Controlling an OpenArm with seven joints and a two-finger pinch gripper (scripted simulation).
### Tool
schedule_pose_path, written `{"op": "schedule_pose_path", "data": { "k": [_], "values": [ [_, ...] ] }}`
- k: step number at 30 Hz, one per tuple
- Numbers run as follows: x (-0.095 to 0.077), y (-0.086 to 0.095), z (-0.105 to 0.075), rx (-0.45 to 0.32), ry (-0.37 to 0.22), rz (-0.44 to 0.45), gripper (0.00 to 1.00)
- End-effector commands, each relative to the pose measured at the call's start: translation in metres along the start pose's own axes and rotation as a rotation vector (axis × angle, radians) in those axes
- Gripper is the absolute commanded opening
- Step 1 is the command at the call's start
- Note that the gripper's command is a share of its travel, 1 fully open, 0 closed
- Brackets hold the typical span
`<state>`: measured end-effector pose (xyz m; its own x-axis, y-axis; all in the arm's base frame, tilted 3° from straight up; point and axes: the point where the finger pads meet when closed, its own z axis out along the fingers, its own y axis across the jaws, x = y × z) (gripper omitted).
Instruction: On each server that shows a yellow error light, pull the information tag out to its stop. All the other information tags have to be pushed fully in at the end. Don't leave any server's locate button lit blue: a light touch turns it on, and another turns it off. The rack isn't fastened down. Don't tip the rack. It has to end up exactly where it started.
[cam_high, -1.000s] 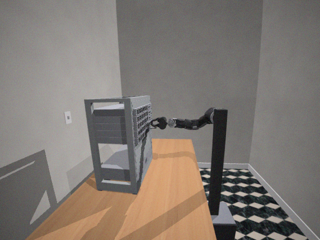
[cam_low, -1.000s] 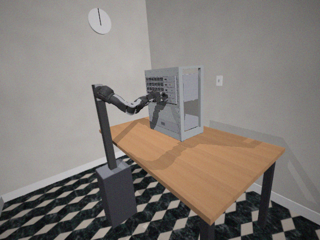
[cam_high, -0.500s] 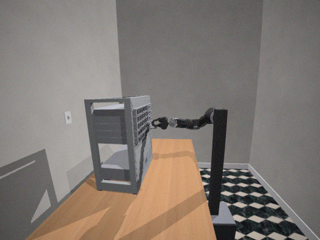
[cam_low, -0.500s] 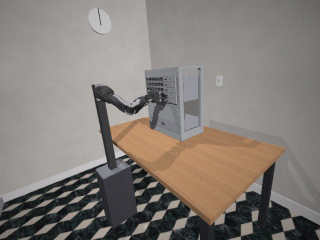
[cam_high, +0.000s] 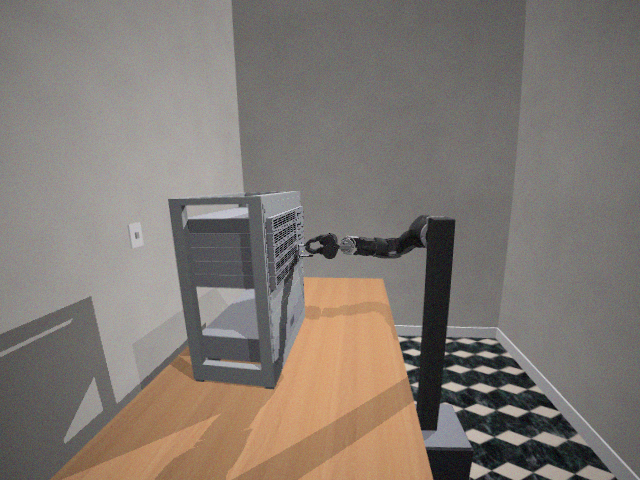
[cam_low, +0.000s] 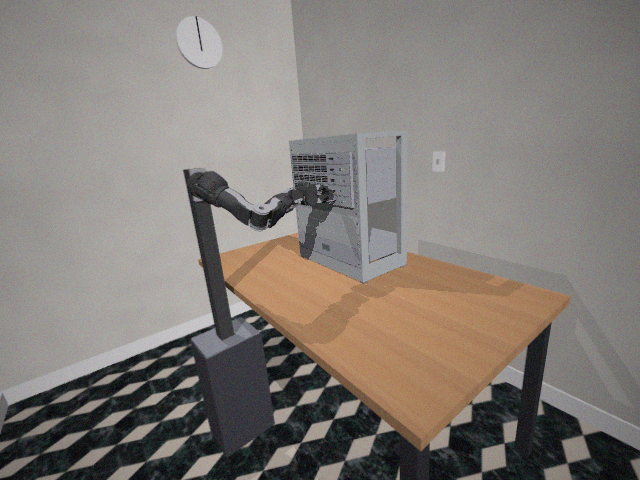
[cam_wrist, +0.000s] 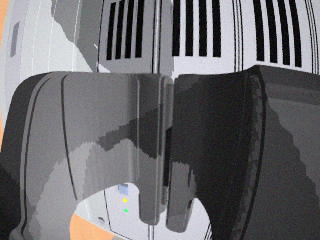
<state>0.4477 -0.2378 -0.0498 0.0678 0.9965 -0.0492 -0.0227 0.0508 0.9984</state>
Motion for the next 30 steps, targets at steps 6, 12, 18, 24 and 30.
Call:
{"op": "schedule_pose_path", "data": {
  "k": [6,12,18,24,30],
  "values": [
    [0.003,0.004,-0.006,-0.014,0.010,0.009,0.00],
    [0.003,0.004,-0.006,-0.014,0.010,0.009,0.00],
    [0.003,0.004,-0.015,-0.014,0.010,0.009,0.00],
    [0.003,0.004,-0.018,-0.014,0.010,0.009,0.00],
    [0.003,0.004,-0.018,-0.014,0.010,0.009,0.00]
  ]
}}
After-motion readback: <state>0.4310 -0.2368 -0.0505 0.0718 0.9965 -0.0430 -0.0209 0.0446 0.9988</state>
